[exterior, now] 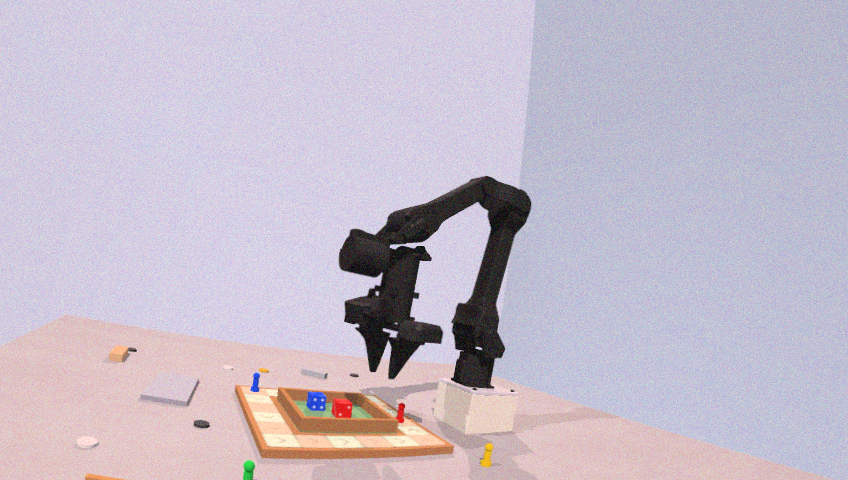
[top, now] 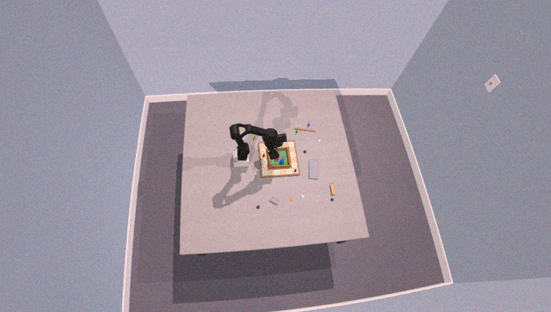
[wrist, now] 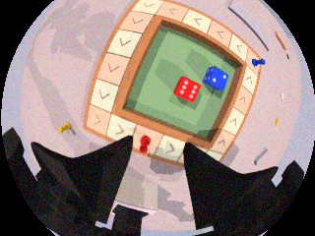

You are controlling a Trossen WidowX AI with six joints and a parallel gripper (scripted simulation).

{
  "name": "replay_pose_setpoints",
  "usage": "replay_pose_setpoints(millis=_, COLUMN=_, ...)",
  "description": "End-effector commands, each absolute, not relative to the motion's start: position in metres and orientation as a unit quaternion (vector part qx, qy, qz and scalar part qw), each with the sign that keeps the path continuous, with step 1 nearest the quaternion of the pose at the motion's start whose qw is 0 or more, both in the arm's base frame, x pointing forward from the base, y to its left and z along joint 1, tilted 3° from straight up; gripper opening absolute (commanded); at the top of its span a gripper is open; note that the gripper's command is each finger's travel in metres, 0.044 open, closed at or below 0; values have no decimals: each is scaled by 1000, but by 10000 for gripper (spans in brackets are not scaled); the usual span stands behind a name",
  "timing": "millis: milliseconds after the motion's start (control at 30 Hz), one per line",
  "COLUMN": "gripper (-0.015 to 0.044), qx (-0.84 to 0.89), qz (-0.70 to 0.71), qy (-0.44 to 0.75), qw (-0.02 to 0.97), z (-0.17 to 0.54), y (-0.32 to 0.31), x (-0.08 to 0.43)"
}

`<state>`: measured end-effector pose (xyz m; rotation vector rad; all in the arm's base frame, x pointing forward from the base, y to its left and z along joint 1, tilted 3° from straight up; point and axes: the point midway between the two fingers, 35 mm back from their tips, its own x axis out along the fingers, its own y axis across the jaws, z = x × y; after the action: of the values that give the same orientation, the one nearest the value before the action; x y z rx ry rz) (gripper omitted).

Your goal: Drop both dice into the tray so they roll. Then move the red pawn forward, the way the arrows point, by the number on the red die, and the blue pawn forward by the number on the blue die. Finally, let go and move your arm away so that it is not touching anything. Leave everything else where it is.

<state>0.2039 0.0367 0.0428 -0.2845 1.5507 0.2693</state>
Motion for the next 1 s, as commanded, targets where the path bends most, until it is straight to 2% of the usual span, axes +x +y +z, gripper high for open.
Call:
replay_pose_setpoints(millis=0, gripper=200, qx=-164, qz=153, qy=698, qw=680, z=30, y=39, x=165)
replay_pose_setpoints(millis=967, gripper=200, qx=-166, qz=155, qy=699, qw=679, z=-11, y=37, x=160)
